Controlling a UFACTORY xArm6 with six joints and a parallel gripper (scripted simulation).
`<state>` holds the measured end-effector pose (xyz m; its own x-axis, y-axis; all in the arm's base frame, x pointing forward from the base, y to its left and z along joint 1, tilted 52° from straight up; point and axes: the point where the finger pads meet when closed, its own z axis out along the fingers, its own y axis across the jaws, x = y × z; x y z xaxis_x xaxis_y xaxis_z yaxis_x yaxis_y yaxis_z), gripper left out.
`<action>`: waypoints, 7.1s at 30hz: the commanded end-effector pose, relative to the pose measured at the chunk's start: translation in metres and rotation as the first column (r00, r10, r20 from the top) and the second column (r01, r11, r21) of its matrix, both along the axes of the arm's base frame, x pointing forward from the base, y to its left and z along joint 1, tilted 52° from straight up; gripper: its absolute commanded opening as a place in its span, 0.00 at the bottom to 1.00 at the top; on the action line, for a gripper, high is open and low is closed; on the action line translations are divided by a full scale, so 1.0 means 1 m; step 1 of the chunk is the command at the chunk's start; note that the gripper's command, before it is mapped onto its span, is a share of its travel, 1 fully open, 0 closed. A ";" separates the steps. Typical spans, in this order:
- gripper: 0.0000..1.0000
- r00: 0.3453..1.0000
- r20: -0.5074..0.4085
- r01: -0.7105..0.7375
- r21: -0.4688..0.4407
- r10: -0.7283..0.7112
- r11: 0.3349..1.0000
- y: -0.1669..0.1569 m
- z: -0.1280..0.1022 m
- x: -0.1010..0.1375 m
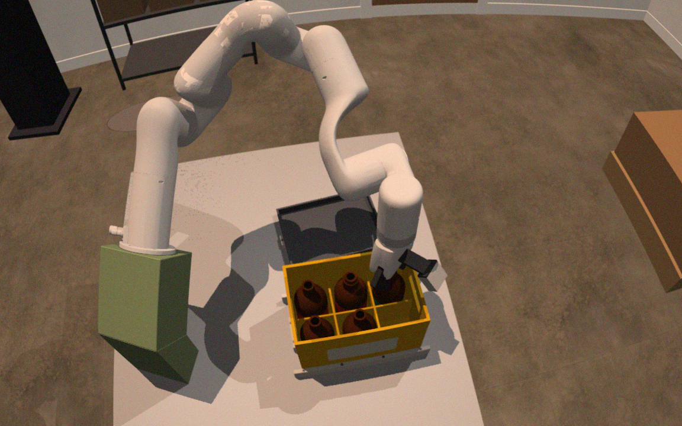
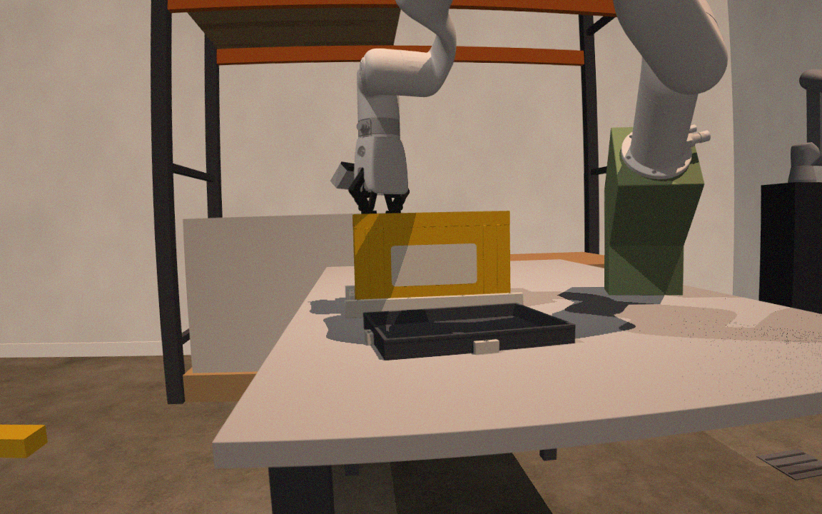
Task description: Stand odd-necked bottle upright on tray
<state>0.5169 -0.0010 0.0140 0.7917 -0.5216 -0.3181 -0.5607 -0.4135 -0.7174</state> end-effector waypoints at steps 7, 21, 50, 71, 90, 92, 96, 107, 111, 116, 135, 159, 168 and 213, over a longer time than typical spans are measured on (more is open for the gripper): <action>0.65 1.000 0.002 0.002 -0.001 -0.002 1.000 -0.001 0.001 0.001; 0.65 1.000 0.002 0.002 -0.001 -0.002 1.000 -0.001 0.001 0.001; 0.65 1.000 0.002 0.002 -0.001 -0.002 1.000 -0.041 0.034 -0.012; 0.65 1.000 0.002 0.002 -0.001 -0.002 1.000 -0.064 0.053 -0.020; 0.00 1.000 0.002 0.002 -0.001 -0.002 1.000 -0.064 0.053 -0.020; 0.00 1.000 0.002 0.002 -0.001 -0.002 1.000 -0.064 0.053 -0.020; 0.00 1.000 0.002 0.002 -0.001 -0.002 1.000 -0.064 0.053 -0.020; 0.00 1.000 0.002 0.002 -0.001 -0.002 1.000 -0.064 0.053 -0.020; 0.00 1.000 0.000 0.005 -0.008 -0.005 1.000 -0.081 0.025 -0.050; 0.00 1.000 -0.001 0.006 -0.011 -0.006 1.000 -0.093 -0.001 -0.083; 0.65 1.000 0.002 0.002 -0.001 -0.002 1.000 -0.105 -0.057 -0.175; 0.65 1.000 0.002 0.002 -0.001 -0.002 1.000 -0.105 -0.057 -0.175; 0.65 1.000 0.002 0.002 -0.001 -0.002 1.000 -0.105 -0.057 -0.175; 0.65 1.000 0.002 0.002 -0.001 -0.002 1.000 -0.080 -0.078 -0.166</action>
<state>0.3491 -0.0823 -0.0620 0.7916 -0.5217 -0.3180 -0.5605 -0.4127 -0.7180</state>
